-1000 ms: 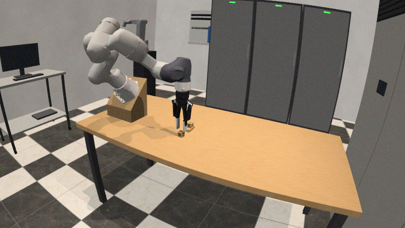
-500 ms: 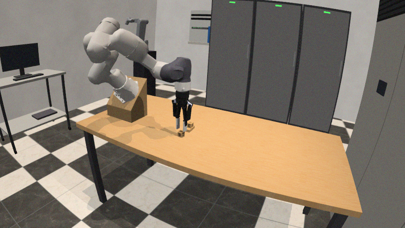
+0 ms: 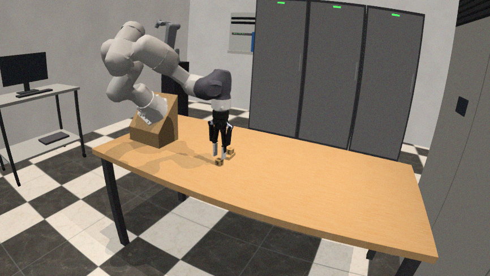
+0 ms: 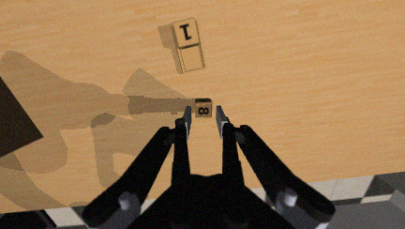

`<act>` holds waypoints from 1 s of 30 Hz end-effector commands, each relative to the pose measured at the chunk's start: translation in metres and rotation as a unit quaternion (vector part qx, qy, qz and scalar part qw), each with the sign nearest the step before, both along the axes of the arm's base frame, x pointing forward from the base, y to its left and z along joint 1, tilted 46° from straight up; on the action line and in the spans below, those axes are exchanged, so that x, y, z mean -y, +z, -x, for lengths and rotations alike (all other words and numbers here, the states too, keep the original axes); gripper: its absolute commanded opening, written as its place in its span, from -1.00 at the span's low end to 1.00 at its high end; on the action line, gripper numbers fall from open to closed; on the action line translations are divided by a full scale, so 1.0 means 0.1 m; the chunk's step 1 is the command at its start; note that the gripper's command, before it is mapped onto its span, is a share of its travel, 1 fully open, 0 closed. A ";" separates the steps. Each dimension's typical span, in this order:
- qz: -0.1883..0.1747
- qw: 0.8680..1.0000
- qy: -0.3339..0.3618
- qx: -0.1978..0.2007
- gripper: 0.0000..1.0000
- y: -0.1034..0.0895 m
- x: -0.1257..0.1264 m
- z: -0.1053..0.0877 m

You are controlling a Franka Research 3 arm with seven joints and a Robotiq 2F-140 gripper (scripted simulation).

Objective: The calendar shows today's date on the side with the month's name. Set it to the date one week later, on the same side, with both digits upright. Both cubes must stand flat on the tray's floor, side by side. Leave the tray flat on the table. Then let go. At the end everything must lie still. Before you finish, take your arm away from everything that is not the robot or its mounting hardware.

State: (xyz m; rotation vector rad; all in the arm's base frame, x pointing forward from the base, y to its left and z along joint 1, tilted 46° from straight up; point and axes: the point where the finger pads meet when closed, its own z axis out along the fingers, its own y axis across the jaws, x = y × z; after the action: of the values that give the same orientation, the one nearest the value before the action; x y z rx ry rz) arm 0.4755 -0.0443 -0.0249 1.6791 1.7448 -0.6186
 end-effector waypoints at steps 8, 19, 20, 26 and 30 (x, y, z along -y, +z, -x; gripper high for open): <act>0.000 1.000 -0.001 0.001 -0.42 -0.06 0.07 -0.02; 0.000 1.000 -0.001 0.001 -0.42 -0.19 0.20 -0.04; 0.000 1.000 -0.001 0.001 -0.42 -0.20 0.21 -0.04; 0.000 1.000 -0.001 0.001 -0.42 -0.21 0.22 -0.04; 0.000 1.000 -0.001 0.001 -0.42 -0.21 0.23 -0.04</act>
State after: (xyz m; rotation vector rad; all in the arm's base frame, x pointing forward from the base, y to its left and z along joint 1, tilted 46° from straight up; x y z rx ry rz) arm 0.4785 -0.0659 -0.0453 1.6752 1.7485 -0.6240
